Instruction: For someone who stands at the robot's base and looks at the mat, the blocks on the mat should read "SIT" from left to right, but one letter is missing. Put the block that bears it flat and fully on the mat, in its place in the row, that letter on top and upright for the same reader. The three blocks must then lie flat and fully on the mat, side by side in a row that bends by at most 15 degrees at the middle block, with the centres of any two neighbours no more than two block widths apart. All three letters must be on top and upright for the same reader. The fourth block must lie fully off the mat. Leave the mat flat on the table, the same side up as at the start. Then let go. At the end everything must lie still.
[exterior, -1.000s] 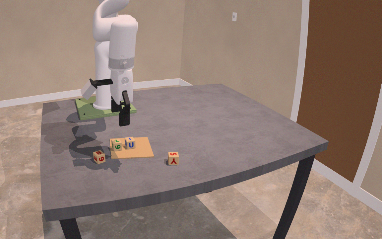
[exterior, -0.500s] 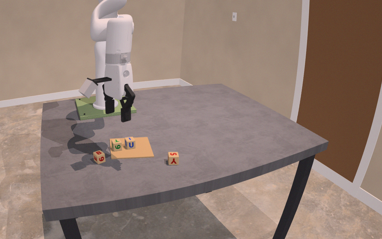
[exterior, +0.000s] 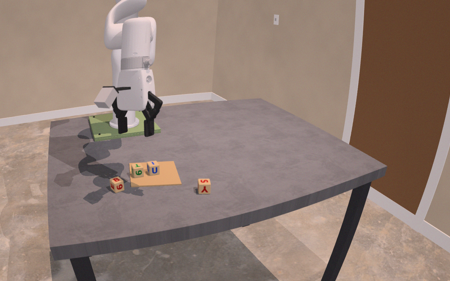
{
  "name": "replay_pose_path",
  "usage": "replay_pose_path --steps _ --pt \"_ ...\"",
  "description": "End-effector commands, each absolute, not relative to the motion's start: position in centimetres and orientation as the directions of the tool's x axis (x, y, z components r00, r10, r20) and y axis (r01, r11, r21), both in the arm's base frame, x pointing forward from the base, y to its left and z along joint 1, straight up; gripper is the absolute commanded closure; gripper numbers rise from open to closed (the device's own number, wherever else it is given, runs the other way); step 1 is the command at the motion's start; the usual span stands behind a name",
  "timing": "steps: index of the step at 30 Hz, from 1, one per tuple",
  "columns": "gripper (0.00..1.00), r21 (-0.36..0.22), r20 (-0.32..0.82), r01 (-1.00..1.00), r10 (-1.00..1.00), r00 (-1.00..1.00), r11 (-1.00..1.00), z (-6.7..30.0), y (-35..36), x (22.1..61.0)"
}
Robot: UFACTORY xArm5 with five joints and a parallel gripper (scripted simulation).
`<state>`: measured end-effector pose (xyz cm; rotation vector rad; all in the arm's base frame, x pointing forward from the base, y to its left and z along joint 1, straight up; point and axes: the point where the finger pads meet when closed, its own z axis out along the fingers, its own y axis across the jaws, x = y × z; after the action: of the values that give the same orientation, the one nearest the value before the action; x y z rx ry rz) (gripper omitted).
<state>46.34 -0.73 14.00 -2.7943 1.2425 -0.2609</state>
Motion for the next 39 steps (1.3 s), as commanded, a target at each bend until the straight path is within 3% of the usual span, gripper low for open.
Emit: replay_pose_path --steps 1,11,20,39 --pt "0.00 -0.159 0.192 -0.634 -0.653 0.732 -0.757 14.6 -1.0 46.5" --pt "0.00 -0.156 0.297 -0.467 -0.493 0.818 -0.870 15.4 -1.6 46.3" --pt "0.00 -0.116 0.399 -0.297 -0.319 0.860 -0.948 16.3 -2.1 46.1" --pt "0.00 -0.078 0.454 -0.200 -0.213 0.865 -0.977 16.8 -2.3 45.9"
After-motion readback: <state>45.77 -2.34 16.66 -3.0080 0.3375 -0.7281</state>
